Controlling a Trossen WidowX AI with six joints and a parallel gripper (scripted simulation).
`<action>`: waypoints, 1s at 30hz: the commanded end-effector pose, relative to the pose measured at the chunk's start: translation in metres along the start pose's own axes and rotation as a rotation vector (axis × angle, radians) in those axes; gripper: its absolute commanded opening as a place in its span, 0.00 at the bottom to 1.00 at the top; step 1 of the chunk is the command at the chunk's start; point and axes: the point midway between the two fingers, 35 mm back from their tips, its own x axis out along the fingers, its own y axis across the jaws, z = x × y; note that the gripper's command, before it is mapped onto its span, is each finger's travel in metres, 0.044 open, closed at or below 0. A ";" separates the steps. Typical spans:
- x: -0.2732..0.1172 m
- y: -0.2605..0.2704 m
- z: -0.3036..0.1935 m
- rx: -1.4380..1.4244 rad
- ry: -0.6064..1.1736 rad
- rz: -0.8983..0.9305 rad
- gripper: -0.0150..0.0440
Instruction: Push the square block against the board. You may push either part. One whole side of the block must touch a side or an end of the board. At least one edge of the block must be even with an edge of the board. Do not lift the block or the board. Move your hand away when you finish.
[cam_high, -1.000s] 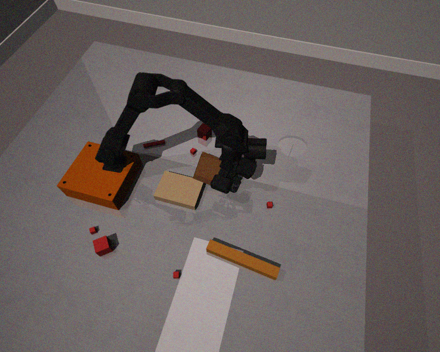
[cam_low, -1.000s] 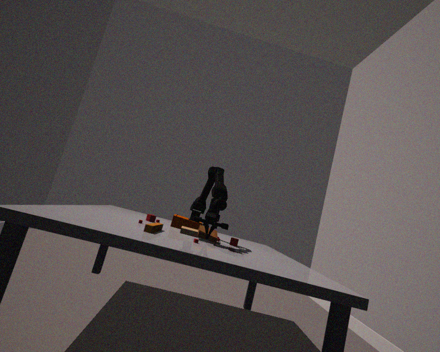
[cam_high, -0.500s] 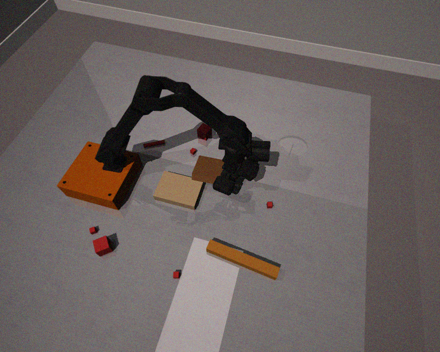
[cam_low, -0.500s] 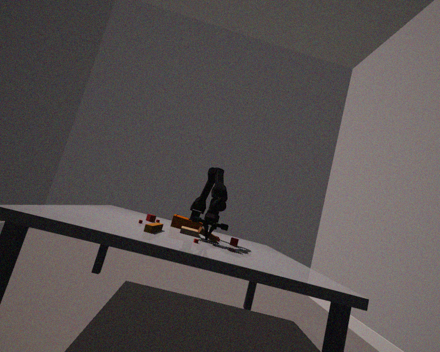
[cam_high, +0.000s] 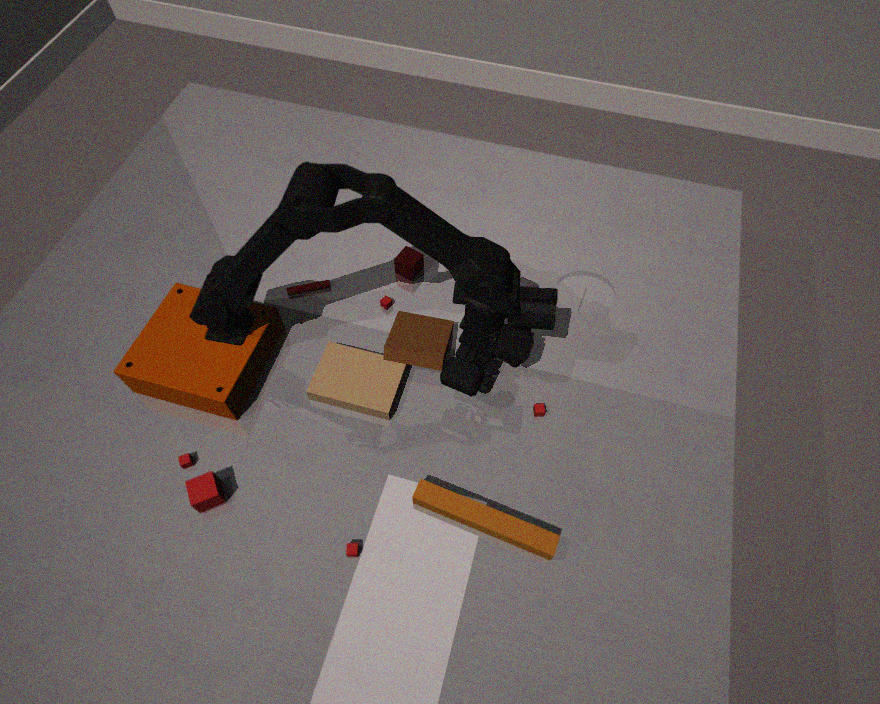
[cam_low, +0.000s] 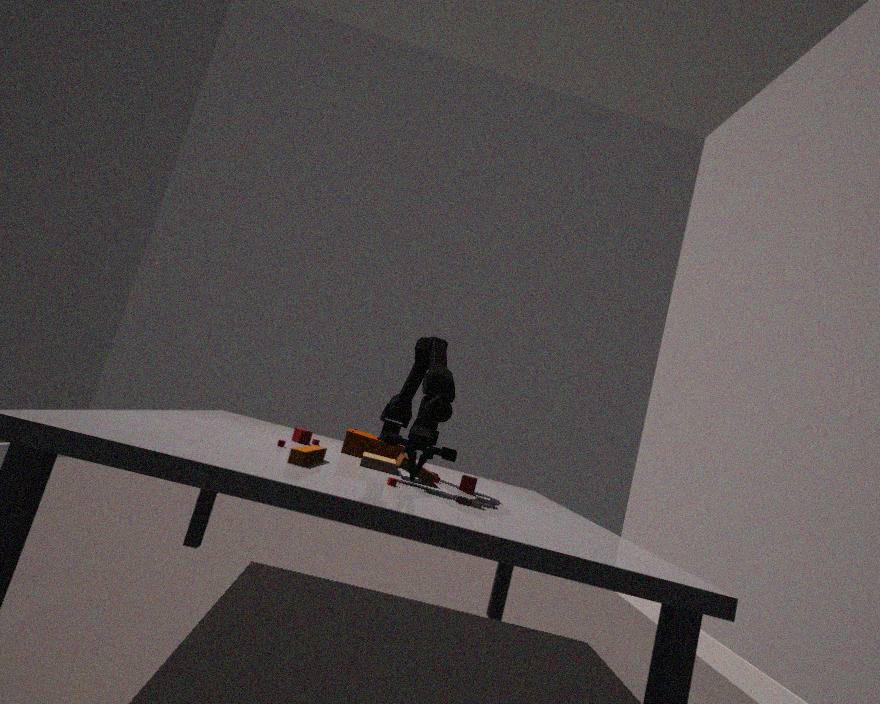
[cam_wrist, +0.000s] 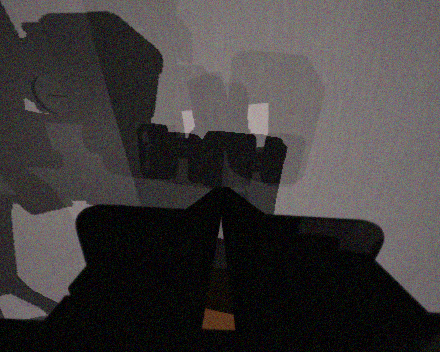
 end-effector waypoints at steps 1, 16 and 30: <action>0.002 0.000 0.007 -0.006 0.003 0.000 0.25; -0.053 0.000 0.008 -0.006 0.003 0.000 0.25; -0.052 -0.024 -0.023 -0.234 0.006 -0.002 0.25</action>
